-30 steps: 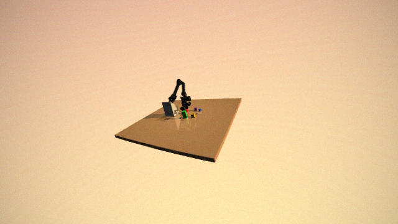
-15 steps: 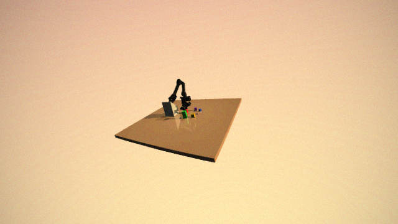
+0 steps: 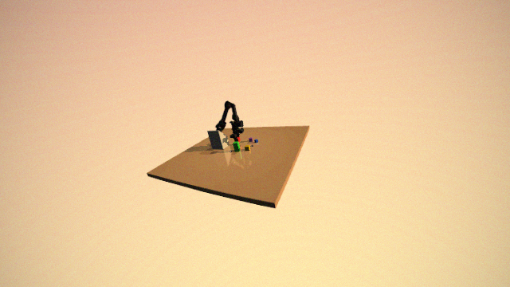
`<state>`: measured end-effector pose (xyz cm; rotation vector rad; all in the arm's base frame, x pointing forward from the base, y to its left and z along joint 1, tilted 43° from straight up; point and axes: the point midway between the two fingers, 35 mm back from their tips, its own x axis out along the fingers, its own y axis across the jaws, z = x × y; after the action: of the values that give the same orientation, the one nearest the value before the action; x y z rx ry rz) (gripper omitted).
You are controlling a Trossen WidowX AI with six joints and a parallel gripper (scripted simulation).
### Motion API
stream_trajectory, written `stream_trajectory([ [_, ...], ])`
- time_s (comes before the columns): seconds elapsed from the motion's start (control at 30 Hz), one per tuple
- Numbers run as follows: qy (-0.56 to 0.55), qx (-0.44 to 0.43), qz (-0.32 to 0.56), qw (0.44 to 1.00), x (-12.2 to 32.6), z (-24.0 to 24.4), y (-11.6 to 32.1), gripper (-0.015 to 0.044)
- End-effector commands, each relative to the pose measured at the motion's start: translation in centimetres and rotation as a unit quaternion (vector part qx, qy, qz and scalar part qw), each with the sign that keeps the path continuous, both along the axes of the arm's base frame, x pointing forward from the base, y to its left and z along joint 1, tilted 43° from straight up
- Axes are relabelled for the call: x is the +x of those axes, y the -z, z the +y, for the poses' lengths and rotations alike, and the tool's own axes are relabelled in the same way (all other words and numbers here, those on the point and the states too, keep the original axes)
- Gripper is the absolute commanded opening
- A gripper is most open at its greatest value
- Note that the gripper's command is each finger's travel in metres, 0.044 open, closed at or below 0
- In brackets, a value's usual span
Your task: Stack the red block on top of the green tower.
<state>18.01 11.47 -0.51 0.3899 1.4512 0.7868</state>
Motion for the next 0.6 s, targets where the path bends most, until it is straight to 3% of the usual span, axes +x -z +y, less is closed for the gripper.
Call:
stream_trajectory([
  [0.0, 0.0, 0.002, -0.006, 1.0, 0.4, -1.0, -1.3, 0.0],
  [0.57, 0.0, 0.001, -0.006, 1.0, 0.7, -5.9, -6.4, 0.0],
])
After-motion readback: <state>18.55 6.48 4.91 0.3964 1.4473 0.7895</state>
